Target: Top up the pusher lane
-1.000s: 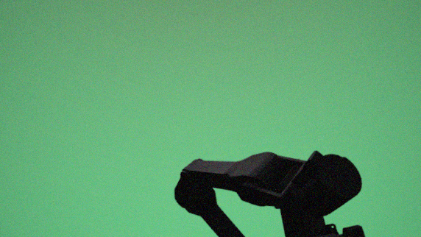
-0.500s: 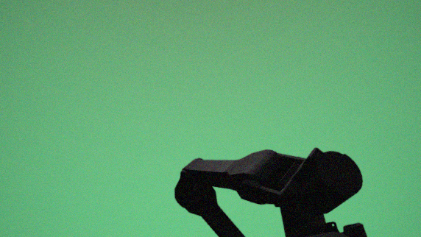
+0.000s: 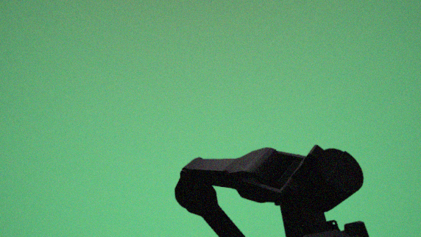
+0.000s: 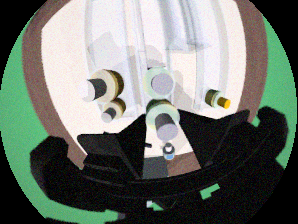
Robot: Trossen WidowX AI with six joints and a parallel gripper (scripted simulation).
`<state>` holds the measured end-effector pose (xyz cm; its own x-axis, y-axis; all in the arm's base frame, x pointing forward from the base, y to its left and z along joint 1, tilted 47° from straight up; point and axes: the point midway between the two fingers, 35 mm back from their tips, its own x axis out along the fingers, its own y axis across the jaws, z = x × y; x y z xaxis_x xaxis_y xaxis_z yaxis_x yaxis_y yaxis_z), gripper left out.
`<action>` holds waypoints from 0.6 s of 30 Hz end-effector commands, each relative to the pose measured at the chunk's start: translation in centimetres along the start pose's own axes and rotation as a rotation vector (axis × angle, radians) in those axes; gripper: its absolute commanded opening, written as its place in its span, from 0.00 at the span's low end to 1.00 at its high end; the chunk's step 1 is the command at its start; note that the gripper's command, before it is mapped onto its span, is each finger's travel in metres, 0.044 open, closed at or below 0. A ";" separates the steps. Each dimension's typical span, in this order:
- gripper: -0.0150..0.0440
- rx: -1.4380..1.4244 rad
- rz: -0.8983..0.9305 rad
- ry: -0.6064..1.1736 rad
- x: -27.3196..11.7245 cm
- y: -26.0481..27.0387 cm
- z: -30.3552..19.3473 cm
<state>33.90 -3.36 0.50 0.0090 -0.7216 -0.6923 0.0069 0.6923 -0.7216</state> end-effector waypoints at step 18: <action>0.25 0.020 -0.002 -0.026 -0.4 -0.3 1.3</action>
<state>34.34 -3.34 0.60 0.0122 -0.7204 -0.6934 0.0099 0.6935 -0.7204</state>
